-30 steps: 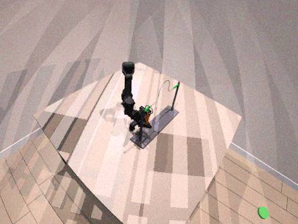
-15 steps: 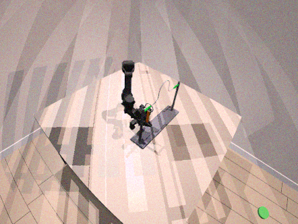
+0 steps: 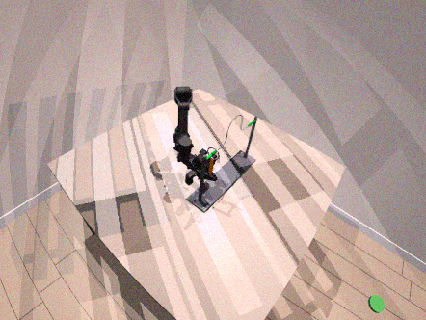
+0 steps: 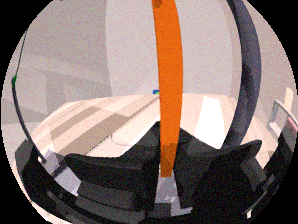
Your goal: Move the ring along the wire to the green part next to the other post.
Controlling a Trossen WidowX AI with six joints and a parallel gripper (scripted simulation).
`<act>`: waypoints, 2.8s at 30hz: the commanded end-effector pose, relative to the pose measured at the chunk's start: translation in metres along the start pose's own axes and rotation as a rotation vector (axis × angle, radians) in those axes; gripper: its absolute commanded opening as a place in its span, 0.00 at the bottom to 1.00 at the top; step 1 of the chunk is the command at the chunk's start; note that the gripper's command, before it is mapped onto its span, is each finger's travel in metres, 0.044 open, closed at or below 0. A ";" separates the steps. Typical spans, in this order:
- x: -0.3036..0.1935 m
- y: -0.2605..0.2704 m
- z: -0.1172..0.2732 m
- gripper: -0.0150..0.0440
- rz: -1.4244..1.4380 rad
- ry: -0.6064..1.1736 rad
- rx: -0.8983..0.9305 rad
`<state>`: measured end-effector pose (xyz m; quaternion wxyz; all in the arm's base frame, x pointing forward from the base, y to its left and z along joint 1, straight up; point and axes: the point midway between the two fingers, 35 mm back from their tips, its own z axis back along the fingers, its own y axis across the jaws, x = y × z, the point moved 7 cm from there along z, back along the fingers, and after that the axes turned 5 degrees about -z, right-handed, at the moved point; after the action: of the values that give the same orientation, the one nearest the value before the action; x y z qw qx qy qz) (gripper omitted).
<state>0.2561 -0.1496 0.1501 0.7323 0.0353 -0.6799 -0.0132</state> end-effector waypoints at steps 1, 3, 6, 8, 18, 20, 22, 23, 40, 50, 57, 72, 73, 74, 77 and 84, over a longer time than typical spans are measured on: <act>0.001 0.000 0.000 0.00 0.000 -0.001 -0.004; 0.001 0.000 0.000 0.00 0.000 -0.001 -0.004; 0.001 0.000 0.000 0.00 0.000 -0.001 -0.004; 0.001 0.000 0.000 0.00 0.000 -0.001 -0.004; 0.000 0.004 0.000 0.00 -0.001 -0.001 -0.003; 0.000 0.006 0.000 0.00 -0.001 -0.001 -0.003; 0.000 0.008 0.000 0.00 -0.002 -0.001 -0.003; 0.000 0.009 0.000 0.00 -0.002 -0.001 -0.003; -0.002 0.027 -0.001 0.00 -0.016 -0.001 0.000; -0.003 0.043 -0.001 0.00 -0.061 -0.001 0.004; -0.003 0.056 -0.001 0.00 -0.121 -0.002 0.010; 0.004 0.102 0.000 0.00 -0.388 -0.002 0.034; 0.005 0.106 0.000 0.00 -0.410 -0.002 0.036; 0.006 0.109 0.000 0.00 -0.433 -0.002 0.038; 0.011 0.120 0.000 0.00 -0.504 -0.002 0.044; 0.020 0.132 0.006 0.00 -0.600 0.044 0.064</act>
<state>0.2492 -0.0233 0.1717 0.7126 0.2441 -0.6270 -0.1988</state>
